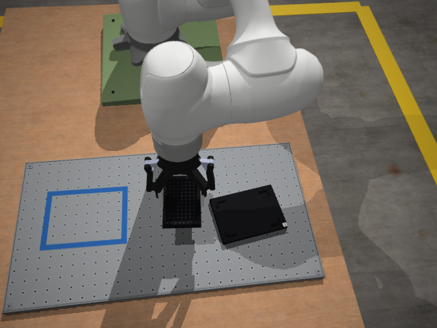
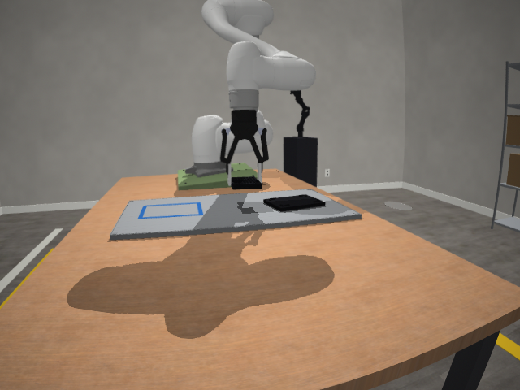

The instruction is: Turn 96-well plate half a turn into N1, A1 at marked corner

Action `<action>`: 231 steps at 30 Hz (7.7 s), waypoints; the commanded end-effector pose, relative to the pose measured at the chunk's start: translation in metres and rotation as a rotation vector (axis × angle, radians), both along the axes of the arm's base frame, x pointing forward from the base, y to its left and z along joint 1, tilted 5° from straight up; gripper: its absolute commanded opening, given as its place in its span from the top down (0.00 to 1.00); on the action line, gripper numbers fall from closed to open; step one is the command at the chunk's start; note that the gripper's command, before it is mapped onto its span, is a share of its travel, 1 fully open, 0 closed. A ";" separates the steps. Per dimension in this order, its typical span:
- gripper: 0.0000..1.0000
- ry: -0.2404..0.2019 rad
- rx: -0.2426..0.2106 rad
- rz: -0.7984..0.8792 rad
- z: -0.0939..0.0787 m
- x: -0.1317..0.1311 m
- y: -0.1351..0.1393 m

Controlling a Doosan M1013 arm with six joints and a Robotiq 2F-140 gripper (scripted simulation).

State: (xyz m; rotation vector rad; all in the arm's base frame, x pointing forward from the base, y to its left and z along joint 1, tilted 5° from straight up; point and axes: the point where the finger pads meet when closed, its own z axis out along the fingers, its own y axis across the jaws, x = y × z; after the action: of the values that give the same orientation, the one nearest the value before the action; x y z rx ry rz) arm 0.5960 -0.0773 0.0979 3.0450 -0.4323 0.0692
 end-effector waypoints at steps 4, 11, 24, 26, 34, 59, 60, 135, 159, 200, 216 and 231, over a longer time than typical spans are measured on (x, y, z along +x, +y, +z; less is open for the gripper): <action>1.00 0.000 0.000 0.000 0.000 0.003 0.011; 1.00 0.000 0.000 0.000 -0.001 0.010 0.033; 1.00 0.000 0.000 0.000 -0.002 0.021 0.068; 1.00 0.000 0.000 0.000 -0.002 0.023 0.075; 1.00 0.000 0.000 0.000 -0.003 0.030 0.100; 1.00 0.012 -0.006 0.166 -0.004 0.046 0.152; 1.00 0.014 -0.007 0.199 -0.004 0.046 0.152; 1.00 0.128 -0.064 1.804 -0.004 0.046 0.152; 1.00 0.128 -0.064 1.804 -0.016 0.046 0.151; 1.00 0.128 -0.064 1.804 -0.056 0.048 0.148; 1.00 0.128 -0.064 1.804 -0.058 0.048 0.148; 1.00 0.128 -0.064 1.804 -0.060 0.048 0.148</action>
State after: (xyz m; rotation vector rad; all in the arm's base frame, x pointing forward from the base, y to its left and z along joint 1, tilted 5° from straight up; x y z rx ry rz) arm 0.6437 0.0705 0.0378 2.2139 2.1205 -0.0364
